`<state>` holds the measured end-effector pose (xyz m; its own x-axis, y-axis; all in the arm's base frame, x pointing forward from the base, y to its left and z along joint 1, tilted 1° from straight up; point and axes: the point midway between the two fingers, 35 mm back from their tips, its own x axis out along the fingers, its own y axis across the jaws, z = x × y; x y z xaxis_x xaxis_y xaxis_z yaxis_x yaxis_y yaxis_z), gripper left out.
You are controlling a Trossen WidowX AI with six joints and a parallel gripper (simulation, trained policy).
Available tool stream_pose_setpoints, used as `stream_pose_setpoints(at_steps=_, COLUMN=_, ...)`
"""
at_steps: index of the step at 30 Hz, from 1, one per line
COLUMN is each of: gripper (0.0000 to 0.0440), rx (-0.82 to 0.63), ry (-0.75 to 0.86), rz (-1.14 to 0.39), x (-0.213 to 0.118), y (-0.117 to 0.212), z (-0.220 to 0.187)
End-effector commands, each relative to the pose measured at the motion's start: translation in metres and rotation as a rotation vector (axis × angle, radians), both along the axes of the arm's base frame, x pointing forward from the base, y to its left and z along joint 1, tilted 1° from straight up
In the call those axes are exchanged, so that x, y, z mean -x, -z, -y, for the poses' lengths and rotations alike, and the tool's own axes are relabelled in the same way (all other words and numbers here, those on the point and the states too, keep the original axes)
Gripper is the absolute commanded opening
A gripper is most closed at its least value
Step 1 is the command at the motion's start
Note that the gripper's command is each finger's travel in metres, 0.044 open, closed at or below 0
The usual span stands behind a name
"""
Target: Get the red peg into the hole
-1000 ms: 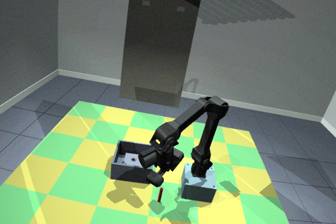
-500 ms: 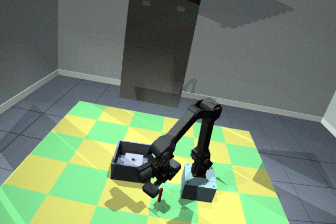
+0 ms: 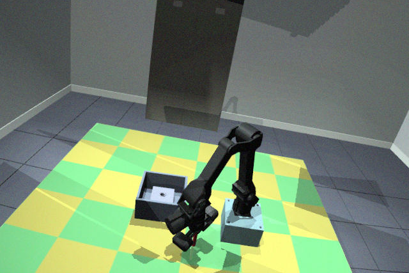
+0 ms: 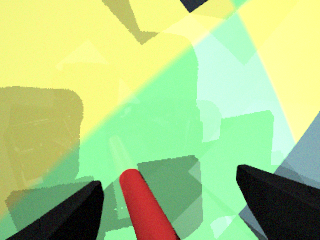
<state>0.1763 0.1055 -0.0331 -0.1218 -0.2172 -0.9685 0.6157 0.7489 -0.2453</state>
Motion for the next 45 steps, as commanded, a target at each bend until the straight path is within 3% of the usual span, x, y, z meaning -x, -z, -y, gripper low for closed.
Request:
stream_pose_setpoints(at_steps=1, gripper=0.0251, rx=0.020, ry=0.008, rz=-0.019, x=0.006, y=0.010, z=0.004)
stream_pose_setpoints(at_steps=9, gripper=0.0046, rx=0.054, ry=0.016, rz=-0.069, x=0.012, y=0.016, z=0.009)
stream_pose_setpoints(at_steps=11, gripper=0.0019, rx=0.068, ry=0.011, rz=-0.069, x=0.011, y=0.014, z=0.011)
stream_pose_setpoints(at_steps=15, gripper=0.0000, rx=0.085, ry=0.006, rz=-0.036, x=0.000, y=0.002, z=0.013)
stream_pose_setpoints(at_steps=30, gripper=0.0000, rx=0.135, ry=0.021, rz=0.058, x=-0.036, y=-0.058, z=0.028)
stream_pose_setpoints(at_steps=45, gripper=0.0000, rx=0.171, ry=0.152, rz=0.160, x=-0.080, y=-0.106, z=0.066)
